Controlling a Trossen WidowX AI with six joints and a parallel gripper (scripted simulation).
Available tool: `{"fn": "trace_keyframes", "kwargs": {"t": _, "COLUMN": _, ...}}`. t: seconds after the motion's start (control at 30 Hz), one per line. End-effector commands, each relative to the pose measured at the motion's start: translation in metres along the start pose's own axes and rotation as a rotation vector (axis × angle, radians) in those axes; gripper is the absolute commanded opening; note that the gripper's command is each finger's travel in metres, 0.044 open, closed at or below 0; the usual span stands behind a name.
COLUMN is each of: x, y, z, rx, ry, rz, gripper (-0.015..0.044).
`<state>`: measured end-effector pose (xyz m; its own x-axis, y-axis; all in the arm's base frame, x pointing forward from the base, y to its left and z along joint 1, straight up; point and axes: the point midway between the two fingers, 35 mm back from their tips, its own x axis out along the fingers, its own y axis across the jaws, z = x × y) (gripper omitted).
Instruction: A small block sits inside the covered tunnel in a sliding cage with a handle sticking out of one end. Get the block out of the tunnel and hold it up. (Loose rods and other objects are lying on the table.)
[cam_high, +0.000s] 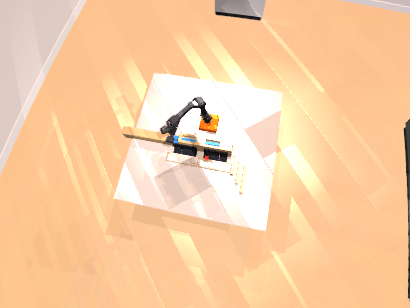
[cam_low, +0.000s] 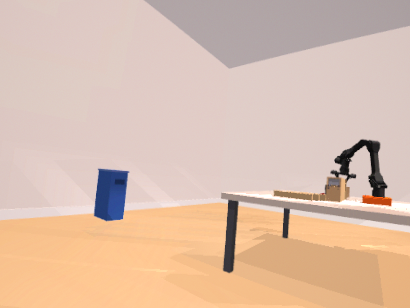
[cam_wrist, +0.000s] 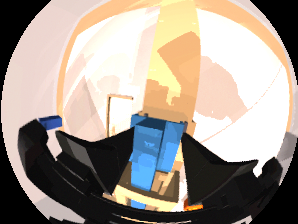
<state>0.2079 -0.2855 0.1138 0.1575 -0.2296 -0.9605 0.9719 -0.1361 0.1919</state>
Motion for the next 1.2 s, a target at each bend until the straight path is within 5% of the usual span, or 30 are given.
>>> {"fn": "trace_keyframes", "kwargs": {"t": 0.0, "x": -0.001, "y": 0.006, "z": 0.000, "rx": -0.006, "ry": 0.000, "rz": 0.023, "gripper": 0.0203}}
{"fn": "trace_keyframes", "kwargs": {"t": 0.33, "x": 0.000, "y": 0.005, "z": -0.019, "rx": -0.009, "ry": 0.005, "rz": 0.022, "gripper": 0.0000}}
{"fn": "trace_keyframes", "kwargs": {"t": 0.9, "x": -0.036, "y": 0.004, "z": -0.001, "rx": -0.010, "ry": 0.005, "rz": 0.020, "gripper": 0.0440}}
{"fn": "trace_keyframes", "kwargs": {"t": 1.17, "x": -0.032, "y": 0.007, "z": 0.001, "rx": -0.004, "ry": 0.003, "rz": 0.017, "gripper": 0.0414}}
